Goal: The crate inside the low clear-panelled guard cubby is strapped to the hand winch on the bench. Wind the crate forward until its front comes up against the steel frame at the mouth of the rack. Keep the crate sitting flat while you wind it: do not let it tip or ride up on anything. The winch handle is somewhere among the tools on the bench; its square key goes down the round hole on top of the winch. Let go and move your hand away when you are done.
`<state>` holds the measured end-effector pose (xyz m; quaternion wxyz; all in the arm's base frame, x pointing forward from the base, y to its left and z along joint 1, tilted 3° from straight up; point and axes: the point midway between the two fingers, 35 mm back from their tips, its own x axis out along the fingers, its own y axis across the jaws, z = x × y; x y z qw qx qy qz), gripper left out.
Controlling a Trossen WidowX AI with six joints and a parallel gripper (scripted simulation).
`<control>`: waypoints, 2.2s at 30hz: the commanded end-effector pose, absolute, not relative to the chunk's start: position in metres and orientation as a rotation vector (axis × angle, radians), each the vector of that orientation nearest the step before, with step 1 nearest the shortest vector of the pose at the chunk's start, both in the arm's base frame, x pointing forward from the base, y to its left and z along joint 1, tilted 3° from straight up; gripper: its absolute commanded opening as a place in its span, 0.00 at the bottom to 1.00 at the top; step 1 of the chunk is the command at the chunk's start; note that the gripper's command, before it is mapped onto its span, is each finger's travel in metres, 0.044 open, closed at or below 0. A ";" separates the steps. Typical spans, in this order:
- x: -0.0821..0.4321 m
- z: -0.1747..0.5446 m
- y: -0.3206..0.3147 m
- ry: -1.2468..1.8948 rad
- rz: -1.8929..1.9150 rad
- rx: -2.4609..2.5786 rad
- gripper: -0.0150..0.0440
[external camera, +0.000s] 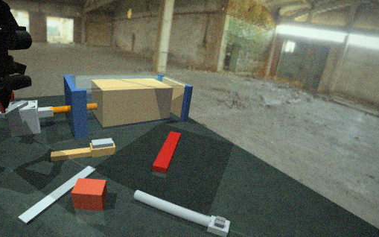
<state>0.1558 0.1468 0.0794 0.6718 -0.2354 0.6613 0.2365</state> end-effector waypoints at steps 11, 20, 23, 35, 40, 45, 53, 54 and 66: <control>0.184 0.079 0.134 1.471 0.481 -0.541 0.25; 0.195 0.080 0.131 1.471 0.480 -0.541 0.25; 0.199 0.080 0.131 1.470 0.480 -0.541 0.25; 0.215 0.081 0.130 1.469 0.480 -0.542 0.25; 0.221 0.081 0.130 1.468 0.479 -0.542 0.25; 0.227 0.082 0.131 1.468 0.479 -0.542 0.25; 0.237 0.082 0.134 1.467 0.479 -0.542 0.25; 0.238 0.082 0.134 1.467 0.479 -0.542 0.25; 0.253 0.083 0.139 1.465 0.479 -0.542 0.25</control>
